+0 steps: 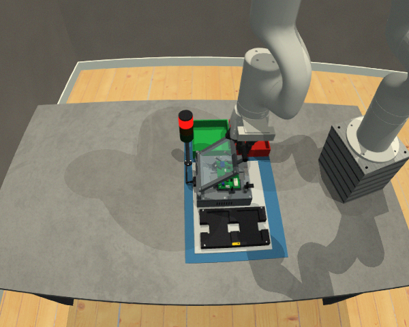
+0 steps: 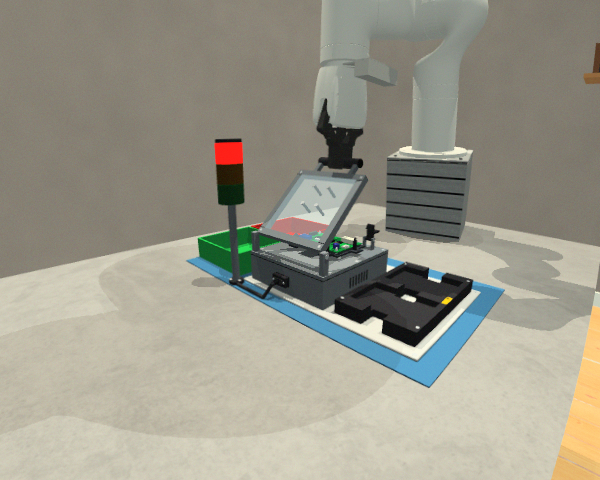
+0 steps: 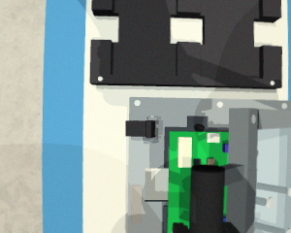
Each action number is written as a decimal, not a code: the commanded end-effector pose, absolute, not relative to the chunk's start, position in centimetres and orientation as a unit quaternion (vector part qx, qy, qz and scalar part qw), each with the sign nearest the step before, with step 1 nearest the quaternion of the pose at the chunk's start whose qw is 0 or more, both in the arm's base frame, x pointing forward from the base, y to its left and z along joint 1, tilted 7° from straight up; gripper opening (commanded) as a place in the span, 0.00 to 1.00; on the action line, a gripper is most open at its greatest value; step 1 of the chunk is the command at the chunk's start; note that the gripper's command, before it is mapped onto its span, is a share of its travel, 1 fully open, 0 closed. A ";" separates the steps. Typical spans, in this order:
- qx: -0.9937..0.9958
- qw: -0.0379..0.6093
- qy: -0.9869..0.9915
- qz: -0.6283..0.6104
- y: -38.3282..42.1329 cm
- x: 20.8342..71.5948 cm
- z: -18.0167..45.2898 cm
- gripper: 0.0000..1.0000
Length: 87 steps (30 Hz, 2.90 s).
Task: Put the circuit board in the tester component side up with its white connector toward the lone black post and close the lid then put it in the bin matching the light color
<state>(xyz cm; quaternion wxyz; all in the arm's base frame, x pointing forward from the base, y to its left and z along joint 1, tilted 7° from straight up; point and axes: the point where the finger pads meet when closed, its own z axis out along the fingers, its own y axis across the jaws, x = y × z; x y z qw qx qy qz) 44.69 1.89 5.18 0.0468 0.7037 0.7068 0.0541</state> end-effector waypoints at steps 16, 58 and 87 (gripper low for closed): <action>0.704 0.032 0.708 0.054 1.8 44.8 5.3 0.28; 0.704 0.032 0.708 0.054 1.9 44.8 5.1 0.28; 0.704 0.032 0.708 0.054 1.9 44.8 5.0 0.00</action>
